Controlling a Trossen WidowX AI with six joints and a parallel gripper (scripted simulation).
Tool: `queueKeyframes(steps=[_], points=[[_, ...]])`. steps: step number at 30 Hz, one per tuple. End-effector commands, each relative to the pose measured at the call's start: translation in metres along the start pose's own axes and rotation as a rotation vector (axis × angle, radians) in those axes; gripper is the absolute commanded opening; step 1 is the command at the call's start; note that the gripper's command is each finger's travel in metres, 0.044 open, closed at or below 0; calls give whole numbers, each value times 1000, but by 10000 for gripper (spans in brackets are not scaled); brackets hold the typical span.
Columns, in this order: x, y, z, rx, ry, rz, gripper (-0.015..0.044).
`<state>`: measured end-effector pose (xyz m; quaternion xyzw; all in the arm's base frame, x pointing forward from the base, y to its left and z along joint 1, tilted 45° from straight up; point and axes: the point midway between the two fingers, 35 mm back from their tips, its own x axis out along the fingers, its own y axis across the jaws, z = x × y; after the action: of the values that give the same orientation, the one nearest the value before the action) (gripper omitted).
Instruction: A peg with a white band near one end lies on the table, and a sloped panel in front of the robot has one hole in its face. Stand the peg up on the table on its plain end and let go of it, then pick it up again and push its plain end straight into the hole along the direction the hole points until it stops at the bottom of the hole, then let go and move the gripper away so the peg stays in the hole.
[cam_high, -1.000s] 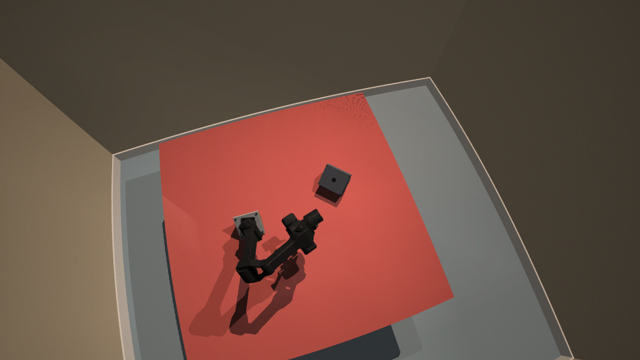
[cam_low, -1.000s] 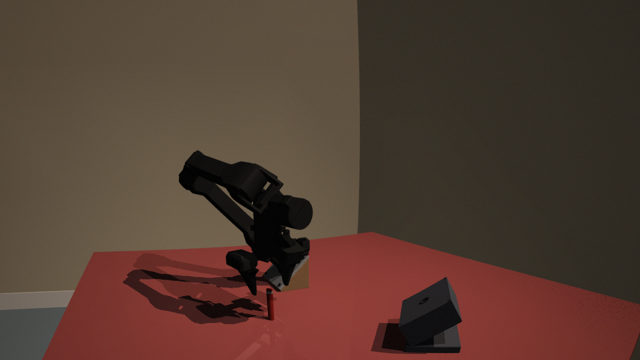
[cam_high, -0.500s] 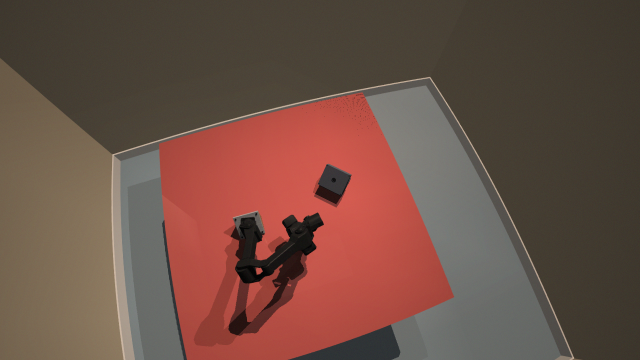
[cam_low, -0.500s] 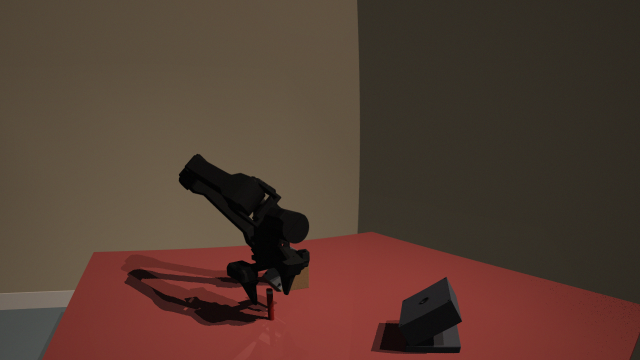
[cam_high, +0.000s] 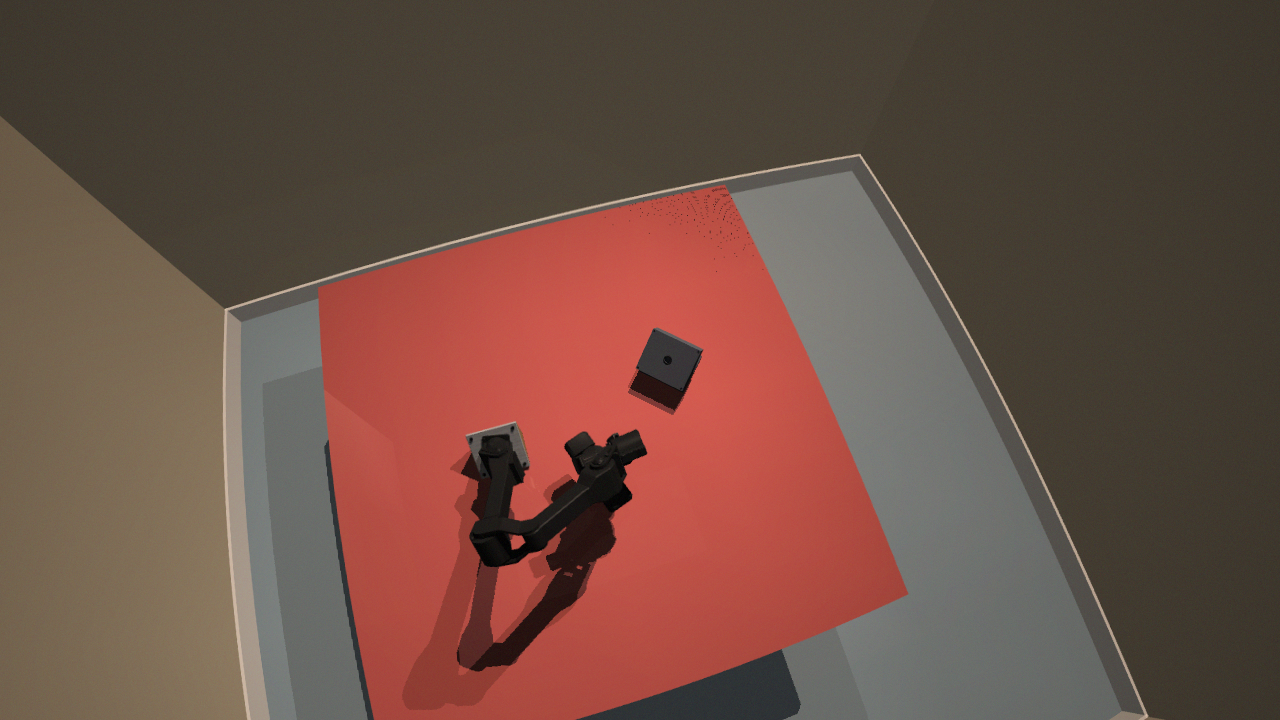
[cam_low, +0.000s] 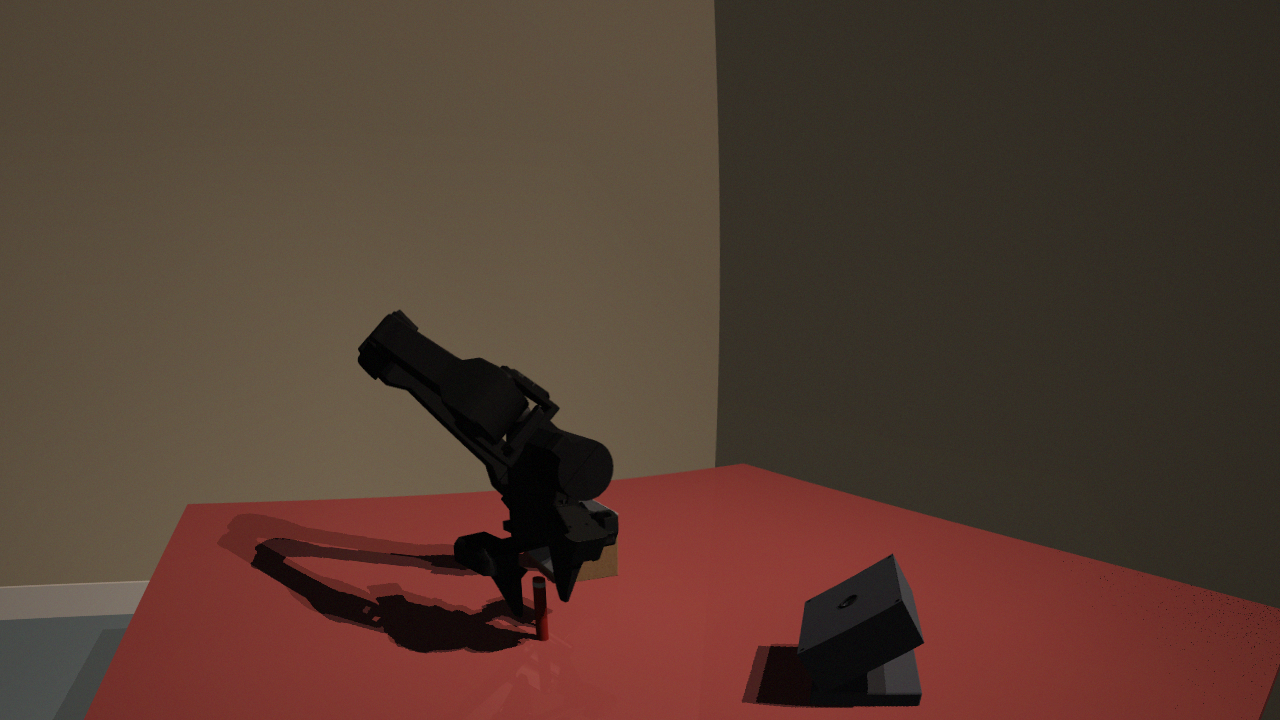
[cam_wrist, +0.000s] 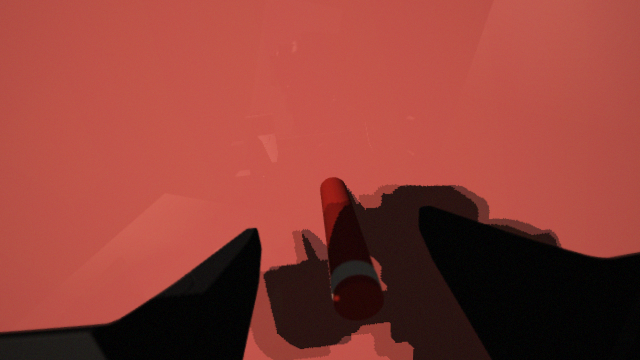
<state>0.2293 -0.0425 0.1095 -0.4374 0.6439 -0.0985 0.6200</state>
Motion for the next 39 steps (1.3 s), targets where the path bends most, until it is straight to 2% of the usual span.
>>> queueKeyframes(steps=[1,8,15,39], points=[[0,0,0,3,1,1,230],[0,0,0,3,1,1,46],[0,0,0,3,1,1,0],[-74,1,4,-2,0,0,0]])
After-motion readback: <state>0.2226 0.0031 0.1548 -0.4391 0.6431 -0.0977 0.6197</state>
